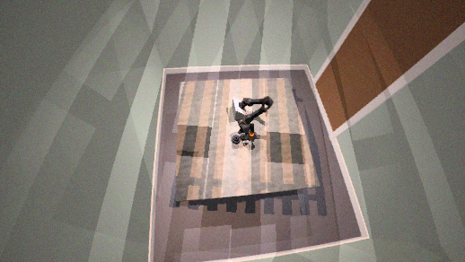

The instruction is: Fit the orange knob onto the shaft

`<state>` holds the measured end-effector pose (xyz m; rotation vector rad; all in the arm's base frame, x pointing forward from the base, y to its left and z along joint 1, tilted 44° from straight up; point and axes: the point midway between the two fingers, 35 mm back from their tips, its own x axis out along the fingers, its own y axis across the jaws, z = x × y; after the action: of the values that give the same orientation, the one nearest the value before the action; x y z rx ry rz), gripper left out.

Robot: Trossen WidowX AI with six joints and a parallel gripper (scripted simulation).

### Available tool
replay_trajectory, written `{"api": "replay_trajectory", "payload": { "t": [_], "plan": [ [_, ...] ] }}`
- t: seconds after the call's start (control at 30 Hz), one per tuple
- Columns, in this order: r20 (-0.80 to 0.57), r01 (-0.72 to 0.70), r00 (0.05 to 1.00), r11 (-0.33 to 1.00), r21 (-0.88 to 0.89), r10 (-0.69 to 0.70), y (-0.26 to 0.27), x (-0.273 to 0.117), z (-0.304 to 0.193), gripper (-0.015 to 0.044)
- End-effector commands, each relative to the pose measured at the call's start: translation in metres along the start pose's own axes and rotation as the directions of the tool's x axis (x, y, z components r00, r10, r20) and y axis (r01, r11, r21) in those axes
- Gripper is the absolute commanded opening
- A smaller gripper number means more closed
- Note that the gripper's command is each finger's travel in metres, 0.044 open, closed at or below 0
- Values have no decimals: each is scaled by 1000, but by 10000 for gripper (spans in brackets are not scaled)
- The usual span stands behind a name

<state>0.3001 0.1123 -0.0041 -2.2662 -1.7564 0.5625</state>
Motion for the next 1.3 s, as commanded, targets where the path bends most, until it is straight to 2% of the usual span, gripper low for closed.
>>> {"api": "replay_trajectory", "payload": {
  "t": [0.0,0.07,0.27,0.9,0.97,1.03,1.17,1.27],
  "plan": [
    [-34,-1,999,996,-84,-2,-3,-32,-43,440],
    [-42,-7,999,993,-119,2,-3,-37,-51,440],
    [-50,4,999,999,-38,-6,-15,-44,-60,440],
    [-37,5,999,1000,-28,-6,-16,-44,-61,440],
    [73,-1,997,1000,-22,2,-11,-42,-60,440],
    [246,-5,969,1000,-17,9,-7,-42,-60,440],
    [568,3,823,1000,-20,9,-10,-56,-67,440],
    [668,13,745,1000,-23,6,-15,-64,-71,440]
  ]
}}
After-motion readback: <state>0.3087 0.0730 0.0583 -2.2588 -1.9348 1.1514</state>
